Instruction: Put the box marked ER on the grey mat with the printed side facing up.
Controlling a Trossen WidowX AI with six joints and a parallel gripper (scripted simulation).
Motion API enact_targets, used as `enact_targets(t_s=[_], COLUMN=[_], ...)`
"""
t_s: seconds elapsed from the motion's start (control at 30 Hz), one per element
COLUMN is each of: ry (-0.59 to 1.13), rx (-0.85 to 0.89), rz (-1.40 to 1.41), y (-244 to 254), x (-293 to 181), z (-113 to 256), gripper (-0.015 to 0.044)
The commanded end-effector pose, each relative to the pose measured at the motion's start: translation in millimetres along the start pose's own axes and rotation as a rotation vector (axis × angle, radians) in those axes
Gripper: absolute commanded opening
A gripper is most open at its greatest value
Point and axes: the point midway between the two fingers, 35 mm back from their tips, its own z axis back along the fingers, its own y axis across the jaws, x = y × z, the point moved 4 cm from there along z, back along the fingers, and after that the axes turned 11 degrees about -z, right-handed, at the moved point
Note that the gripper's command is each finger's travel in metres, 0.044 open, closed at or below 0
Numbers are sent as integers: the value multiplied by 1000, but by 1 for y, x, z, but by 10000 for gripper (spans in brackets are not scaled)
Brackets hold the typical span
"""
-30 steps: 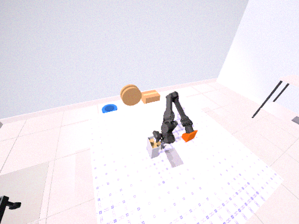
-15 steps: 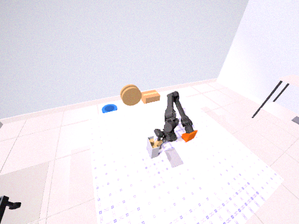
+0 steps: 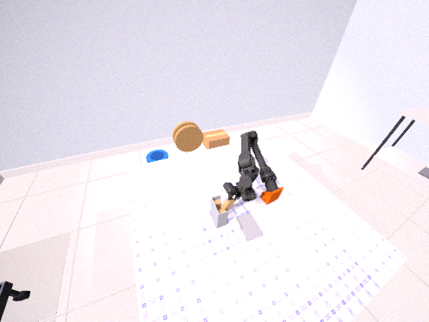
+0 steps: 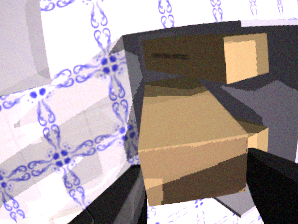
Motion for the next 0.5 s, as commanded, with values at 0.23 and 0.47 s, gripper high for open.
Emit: enact_targets(t_s=[0.23,0.47], ry=[-6,-8], rx=[3,4], rz=[-5,-4], y=[10,20], x=[-1,-2], z=[8,14], gripper=[151,151])
